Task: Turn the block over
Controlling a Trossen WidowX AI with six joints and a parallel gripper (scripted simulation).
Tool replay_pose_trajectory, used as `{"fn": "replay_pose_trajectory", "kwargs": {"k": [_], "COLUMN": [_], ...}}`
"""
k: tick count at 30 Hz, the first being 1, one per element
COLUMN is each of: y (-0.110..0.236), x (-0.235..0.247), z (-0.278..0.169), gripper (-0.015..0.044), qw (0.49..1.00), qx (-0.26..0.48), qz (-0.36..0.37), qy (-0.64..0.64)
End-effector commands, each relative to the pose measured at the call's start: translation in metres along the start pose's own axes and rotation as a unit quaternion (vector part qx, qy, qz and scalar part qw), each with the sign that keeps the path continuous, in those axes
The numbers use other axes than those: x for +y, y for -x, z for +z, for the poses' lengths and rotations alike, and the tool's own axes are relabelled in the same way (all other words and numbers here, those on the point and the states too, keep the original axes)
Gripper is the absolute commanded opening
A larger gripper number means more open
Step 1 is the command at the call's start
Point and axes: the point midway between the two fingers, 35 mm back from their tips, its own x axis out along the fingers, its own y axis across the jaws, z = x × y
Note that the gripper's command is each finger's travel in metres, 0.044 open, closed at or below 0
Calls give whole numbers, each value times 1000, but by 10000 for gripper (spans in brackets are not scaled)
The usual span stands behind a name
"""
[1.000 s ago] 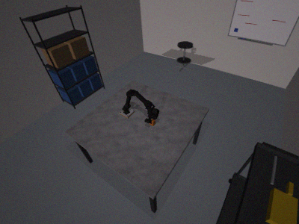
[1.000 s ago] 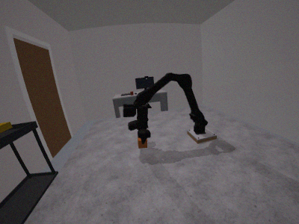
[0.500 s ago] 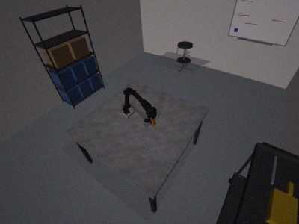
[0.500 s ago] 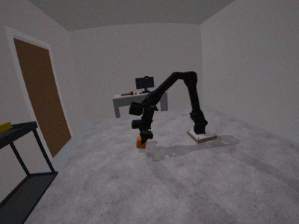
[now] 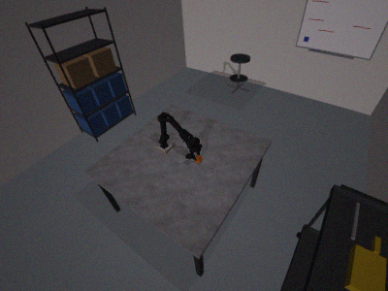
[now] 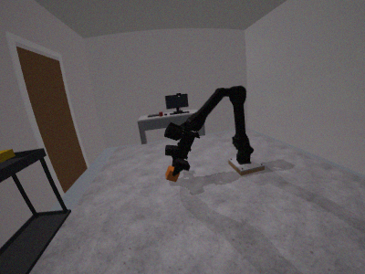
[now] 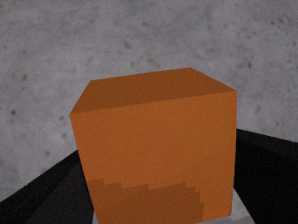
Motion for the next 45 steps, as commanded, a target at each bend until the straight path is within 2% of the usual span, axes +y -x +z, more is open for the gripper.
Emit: {"fn": "replay_pose_trajectory", "kwargs": {"k": [1,21,35,45], "y": [4,-29,-24,-21], "x": [-1,0,-1,-1], "z": [3,0,-13,-12], "gripper": [0,0,0,0], "qw": [1000,987,965,959], "qx": [-13,-158,-264,-282], "qz": [-3,-3,-3,-3], "qy": [-2,0,-1,-1]}}
